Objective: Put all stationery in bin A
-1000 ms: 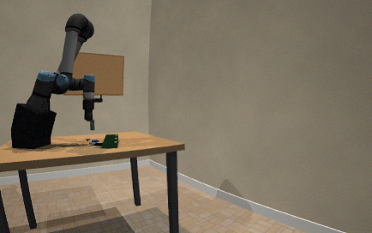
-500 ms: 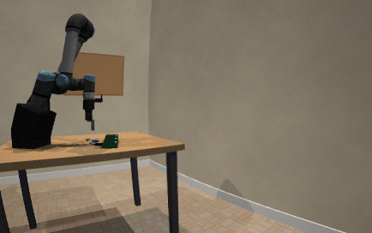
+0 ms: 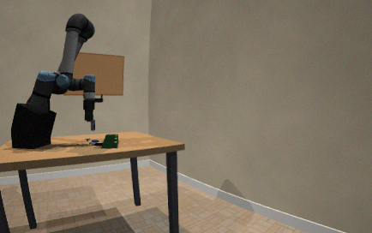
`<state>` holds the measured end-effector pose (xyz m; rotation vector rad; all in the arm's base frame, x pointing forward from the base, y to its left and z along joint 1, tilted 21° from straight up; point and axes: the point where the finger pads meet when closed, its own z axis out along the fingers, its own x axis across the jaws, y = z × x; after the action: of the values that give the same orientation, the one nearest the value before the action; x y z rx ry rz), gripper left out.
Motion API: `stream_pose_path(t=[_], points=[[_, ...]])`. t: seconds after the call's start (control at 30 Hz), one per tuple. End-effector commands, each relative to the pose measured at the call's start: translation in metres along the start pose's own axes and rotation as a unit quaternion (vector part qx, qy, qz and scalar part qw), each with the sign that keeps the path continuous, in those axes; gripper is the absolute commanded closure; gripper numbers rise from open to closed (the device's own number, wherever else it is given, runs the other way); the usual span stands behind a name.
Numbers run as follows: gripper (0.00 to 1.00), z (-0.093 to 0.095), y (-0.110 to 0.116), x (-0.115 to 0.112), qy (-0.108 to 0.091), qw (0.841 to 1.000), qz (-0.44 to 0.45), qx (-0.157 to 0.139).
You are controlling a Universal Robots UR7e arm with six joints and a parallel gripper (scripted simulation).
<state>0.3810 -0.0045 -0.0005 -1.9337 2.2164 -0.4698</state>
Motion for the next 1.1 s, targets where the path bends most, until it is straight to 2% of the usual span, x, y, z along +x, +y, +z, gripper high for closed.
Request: stream_pose_path(t=[0.0, 0.4, 0.97, 1.07], points=[[0.38, 0.0003, -0.0016, 0.0025, 0.004, 0.997, 0.075, 0.0], [0.38, 0.001, -0.0025, 0.006, 0.003, 0.99, 0.14, 0.001], [0.38, 0.0018, -0.0027, 0.0093, 0.004, 0.97, 0.242, 0.002], [0.38, 0.0022, -0.0025, 0.0109, 0.003, 0.962, 0.272, 0.002]])
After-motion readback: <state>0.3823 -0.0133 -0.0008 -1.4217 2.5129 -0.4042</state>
